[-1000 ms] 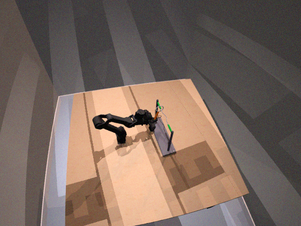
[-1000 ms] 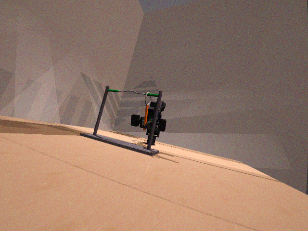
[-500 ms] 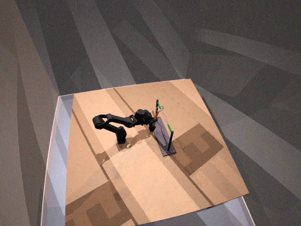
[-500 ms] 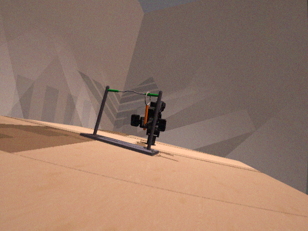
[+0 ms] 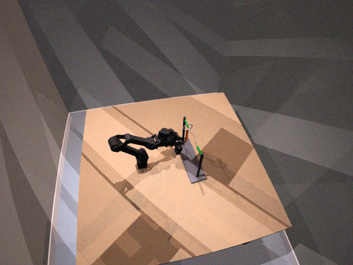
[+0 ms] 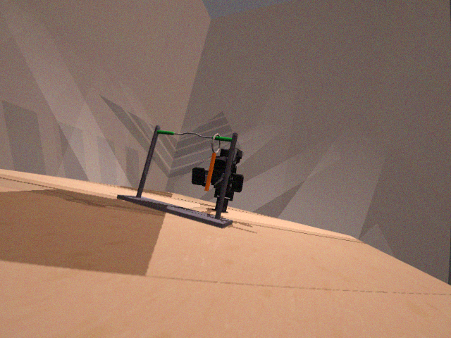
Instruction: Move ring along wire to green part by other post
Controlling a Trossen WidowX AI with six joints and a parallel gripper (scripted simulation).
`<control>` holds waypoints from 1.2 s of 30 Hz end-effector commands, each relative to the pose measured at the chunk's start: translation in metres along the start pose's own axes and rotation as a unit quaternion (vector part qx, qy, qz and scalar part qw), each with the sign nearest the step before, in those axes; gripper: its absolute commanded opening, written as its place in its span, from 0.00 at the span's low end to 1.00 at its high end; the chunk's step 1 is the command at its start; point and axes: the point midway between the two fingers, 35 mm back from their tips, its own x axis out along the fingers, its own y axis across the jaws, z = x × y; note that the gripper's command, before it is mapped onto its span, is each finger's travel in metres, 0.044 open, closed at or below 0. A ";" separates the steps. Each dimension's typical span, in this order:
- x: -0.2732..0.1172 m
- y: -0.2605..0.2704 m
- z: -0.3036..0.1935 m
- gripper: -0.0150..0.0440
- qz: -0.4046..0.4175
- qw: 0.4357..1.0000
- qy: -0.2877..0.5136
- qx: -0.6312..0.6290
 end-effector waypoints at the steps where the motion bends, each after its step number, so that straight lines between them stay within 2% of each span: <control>1: -0.005 0.000 0.002 0.53 -0.001 1.000 -0.002 0.001; 26: -0.047 0.000 0.001 0.53 -0.002 1.000 -0.001 0.002; 36: -0.049 -0.001 0.000 0.53 -0.002 1.000 0.000 0.002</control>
